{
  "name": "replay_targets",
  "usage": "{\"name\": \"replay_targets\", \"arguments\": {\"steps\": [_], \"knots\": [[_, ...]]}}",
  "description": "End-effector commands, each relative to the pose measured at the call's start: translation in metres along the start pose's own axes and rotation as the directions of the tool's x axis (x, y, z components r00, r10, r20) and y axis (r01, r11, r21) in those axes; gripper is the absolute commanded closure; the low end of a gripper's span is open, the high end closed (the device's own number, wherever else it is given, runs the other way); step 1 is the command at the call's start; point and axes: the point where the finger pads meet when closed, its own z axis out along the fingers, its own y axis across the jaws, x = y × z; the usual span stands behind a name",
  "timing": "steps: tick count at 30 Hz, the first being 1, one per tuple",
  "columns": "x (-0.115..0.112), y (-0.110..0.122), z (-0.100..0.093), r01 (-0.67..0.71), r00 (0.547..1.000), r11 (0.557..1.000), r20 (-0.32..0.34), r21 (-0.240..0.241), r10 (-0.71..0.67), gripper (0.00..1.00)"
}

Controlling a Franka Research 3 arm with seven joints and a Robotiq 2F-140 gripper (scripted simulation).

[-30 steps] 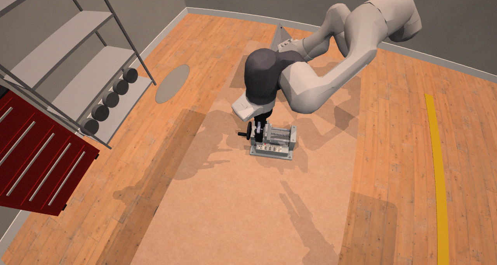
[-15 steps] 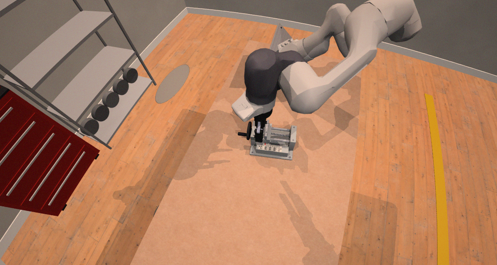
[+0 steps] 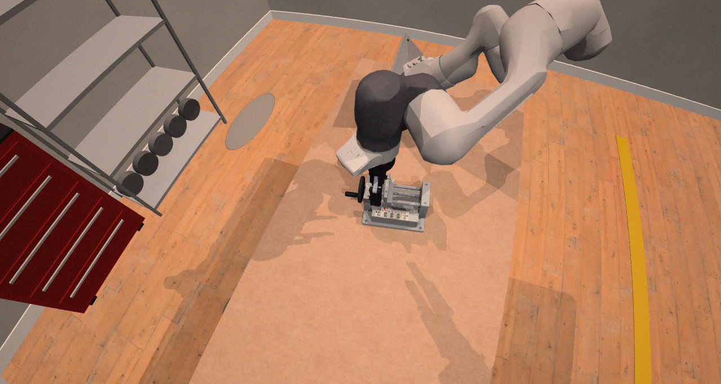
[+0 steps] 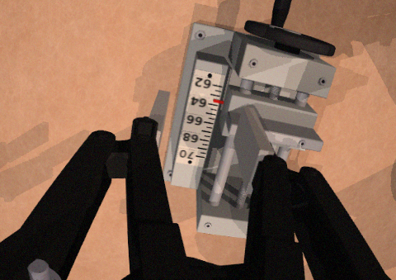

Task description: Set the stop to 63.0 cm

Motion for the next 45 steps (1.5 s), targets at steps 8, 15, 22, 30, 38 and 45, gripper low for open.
{"name": "replay_targets", "arguments": {"steps": [8,15,22,30,38,45], "knots": [[0.0,-0.001,0.0,-0.006,1.0,1.0,0.0,0.003,0.006,0.67],[0.0,-0.001,0.0,-0.006,1.0,1.0,0.0,0.003,0.006,0.67],[0.0,-0.001,0.0,-0.006,1.0,1.0,0.0,0.003,0.006,0.67],[0.0,-0.001,0.0,-0.006,1.0,1.0,0.0,0.003,0.006,0.67],[0.027,0.017,0.0,-0.006,1.0,1.0,0.0,0.003,0.006,0.67],[0.085,0.055,0.0,-0.006,1.0,1.0,0.0,0.003,0.006,0.67]]}}
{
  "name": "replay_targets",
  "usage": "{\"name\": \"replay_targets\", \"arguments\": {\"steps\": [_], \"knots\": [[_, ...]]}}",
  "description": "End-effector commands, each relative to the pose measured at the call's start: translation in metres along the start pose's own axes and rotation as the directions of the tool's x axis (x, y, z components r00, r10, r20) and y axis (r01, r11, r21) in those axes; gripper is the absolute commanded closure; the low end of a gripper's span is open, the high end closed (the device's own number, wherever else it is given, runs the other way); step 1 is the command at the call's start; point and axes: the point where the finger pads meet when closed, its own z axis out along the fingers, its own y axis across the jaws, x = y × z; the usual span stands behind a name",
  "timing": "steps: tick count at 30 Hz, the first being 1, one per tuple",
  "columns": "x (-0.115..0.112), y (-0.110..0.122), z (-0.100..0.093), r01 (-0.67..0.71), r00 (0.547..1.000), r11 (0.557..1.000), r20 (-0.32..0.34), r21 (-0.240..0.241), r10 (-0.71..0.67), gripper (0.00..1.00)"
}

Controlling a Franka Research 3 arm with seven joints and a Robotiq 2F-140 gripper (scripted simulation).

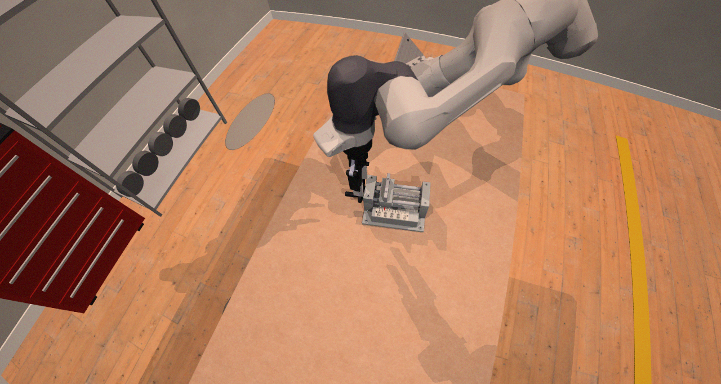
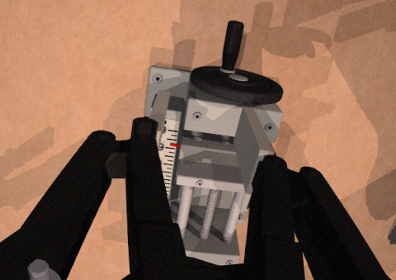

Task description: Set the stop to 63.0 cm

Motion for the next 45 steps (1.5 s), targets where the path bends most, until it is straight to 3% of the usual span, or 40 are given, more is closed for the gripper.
{"name": "replay_targets", "arguments": {"steps": [1,13,20,36,45], "knots": [[0.037,0.019,-0.002,0.045,0.999,0.999,-0.007,0.001,-0.045,0.67],[0.043,0.023,-0.001,0.045,0.999,0.999,-0.007,0.001,-0.045,0.67],[0.043,0.023,0.052,0.045,0.999,0.999,-0.007,0.001,-0.045,0.67],[0.043,0.023,0.055,0.045,0.999,0.999,-0.007,0.001,-0.045,0.67],[0.044,0.023,0.076,0.045,0.999,0.999,-0.007,0.001,-0.045,0.67]]}}
